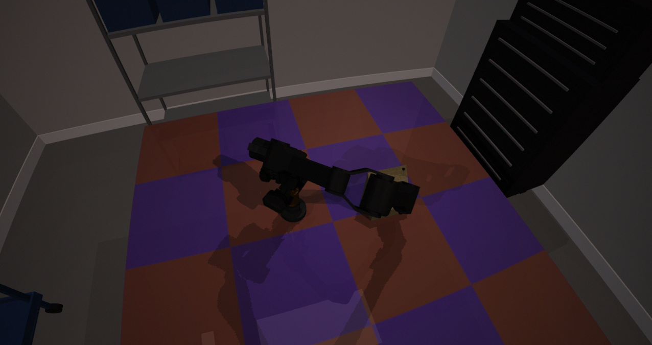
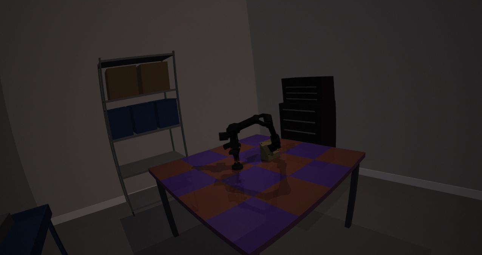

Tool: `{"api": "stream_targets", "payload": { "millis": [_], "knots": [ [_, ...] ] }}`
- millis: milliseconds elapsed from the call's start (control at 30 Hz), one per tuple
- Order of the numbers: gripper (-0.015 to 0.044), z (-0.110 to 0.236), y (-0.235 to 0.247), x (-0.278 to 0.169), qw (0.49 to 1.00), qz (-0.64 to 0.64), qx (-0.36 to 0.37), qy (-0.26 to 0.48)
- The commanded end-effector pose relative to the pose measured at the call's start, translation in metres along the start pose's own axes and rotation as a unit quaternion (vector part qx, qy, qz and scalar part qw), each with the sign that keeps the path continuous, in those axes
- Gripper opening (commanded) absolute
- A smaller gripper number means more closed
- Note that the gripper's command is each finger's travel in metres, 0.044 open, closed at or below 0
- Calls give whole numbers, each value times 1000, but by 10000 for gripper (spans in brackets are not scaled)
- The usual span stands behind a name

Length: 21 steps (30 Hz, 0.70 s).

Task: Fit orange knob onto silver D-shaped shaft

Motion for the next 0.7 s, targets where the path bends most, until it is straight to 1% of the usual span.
{"api": "stream_targets", "payload": {
  "millis": [0, 100, 167, 667],
  "knots": [
    [0, 0, -2, 0, 978, -209, 1, -2],
    [0, 0, -3, 0, 951, -310, 1, -2],
    [0, 1, -3, 1, 935, -354, 1, -2],
    [0, 1, -1, 2, 933, -359, 1, -2]
  ]
}}
Point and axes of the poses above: the point midway between the two fingers, 35 mm back from their tips, its own z axis back along the fingers, its own y axis across the jaws, x = y × z, the point moved 10 cm from there along z, back along the fingers
